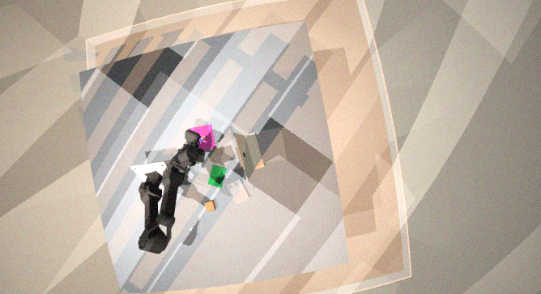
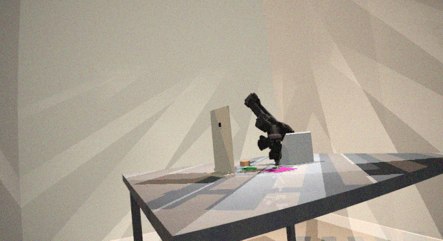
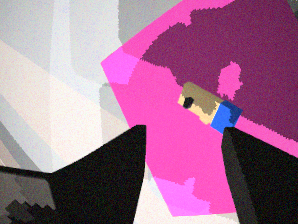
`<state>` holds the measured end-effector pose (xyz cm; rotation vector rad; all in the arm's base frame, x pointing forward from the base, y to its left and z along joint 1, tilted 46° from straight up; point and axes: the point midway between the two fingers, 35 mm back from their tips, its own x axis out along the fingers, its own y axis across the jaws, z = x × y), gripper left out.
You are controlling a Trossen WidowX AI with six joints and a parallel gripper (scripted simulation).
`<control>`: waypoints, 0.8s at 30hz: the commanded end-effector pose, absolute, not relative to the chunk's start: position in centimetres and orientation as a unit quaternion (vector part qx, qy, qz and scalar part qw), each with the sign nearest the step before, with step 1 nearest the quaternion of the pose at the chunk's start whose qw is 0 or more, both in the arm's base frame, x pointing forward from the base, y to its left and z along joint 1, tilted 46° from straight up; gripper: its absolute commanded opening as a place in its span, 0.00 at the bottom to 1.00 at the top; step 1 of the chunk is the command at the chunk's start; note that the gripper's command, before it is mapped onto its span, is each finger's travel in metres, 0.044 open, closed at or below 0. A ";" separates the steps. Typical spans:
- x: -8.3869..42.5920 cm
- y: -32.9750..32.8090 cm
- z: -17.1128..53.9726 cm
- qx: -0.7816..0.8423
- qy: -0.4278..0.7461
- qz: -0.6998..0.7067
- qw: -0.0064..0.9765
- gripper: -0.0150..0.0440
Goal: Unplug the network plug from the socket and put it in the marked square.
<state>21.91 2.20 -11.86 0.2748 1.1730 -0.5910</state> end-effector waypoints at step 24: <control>22.1 4.2 -9.5 0.130 0.542 -0.274 0.784 0.52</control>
